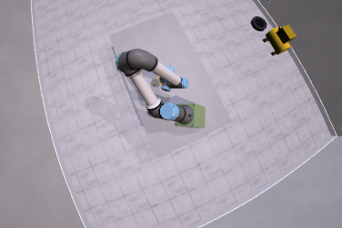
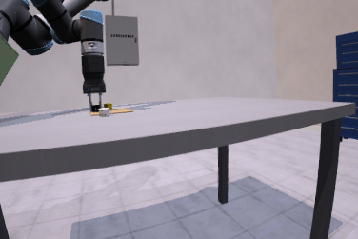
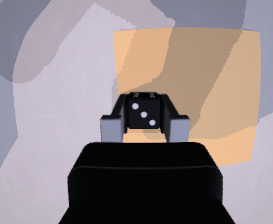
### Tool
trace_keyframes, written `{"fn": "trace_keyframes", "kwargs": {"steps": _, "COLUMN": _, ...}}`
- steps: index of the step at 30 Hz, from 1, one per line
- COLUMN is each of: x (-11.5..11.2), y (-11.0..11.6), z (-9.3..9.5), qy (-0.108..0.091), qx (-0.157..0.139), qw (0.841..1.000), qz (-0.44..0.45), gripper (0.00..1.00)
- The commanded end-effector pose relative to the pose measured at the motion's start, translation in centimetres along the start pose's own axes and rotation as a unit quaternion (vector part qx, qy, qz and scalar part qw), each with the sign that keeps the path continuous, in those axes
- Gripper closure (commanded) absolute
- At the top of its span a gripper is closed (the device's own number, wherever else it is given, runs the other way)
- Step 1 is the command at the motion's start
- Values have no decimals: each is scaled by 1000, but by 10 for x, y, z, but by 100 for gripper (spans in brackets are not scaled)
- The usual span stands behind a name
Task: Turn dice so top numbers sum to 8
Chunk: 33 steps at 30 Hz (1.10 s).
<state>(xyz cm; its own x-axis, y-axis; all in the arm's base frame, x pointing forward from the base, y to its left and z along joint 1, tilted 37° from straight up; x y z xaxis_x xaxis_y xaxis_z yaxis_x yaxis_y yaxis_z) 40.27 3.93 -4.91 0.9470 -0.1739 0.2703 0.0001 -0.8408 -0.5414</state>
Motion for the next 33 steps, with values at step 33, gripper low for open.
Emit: {"fn": "trace_keyframes", "kwargs": {"steps": 33, "x": 0, "y": 0, "z": -10, "qy": 0, "qx": 0, "qw": 1000, "qz": 0, "gripper": 21}}
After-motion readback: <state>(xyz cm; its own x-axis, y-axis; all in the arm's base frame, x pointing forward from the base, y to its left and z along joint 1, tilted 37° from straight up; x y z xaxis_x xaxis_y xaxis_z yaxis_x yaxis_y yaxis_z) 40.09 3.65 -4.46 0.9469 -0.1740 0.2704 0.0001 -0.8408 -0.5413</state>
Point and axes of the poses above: the point where the finger pads meet when closed, its own z axis out along the fingers, its own x axis across the jaws, y = z × x, the point moved 6 cm from there along -z, back along the fingers, and after that the axes turned 1 degree about z, right-handed, at the moved point
